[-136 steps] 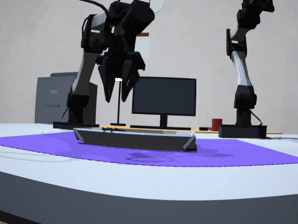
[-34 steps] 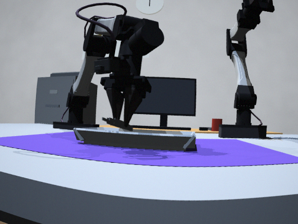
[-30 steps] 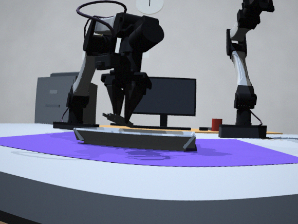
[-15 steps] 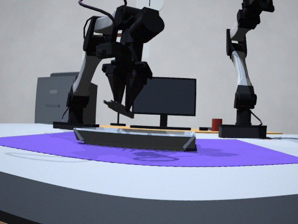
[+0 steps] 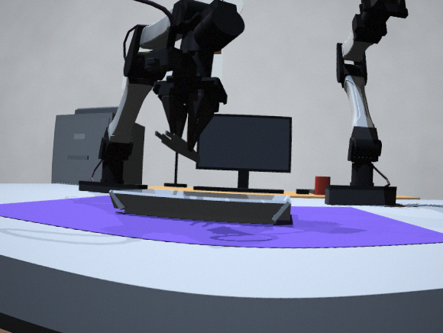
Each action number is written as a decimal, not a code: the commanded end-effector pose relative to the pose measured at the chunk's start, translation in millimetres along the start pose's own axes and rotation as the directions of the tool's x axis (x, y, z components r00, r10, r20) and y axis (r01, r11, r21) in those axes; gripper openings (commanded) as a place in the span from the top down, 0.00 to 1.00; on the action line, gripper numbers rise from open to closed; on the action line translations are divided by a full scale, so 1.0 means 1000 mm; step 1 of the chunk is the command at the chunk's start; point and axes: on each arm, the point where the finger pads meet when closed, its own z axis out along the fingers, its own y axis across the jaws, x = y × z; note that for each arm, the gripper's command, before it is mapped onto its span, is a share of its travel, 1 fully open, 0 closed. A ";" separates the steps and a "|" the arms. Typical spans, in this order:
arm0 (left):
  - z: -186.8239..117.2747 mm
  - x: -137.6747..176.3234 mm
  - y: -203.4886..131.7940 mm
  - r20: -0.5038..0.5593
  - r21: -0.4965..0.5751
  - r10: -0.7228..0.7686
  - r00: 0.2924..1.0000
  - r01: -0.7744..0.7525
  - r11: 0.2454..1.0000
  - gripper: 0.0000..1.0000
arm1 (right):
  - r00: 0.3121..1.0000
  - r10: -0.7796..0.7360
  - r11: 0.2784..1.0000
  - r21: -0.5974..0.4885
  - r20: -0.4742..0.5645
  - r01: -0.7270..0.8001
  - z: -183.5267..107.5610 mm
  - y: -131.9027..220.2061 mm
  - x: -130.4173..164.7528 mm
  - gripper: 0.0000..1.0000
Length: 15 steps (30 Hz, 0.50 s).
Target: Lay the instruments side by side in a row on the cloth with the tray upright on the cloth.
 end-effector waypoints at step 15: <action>-0.002 -0.008 0.000 0.022 0.001 -0.001 1.000 0.001 1.000 0.67 | 1.000 -0.010 0.999 0.045 -0.016 0.010 -0.010 -0.005 0.002 1.00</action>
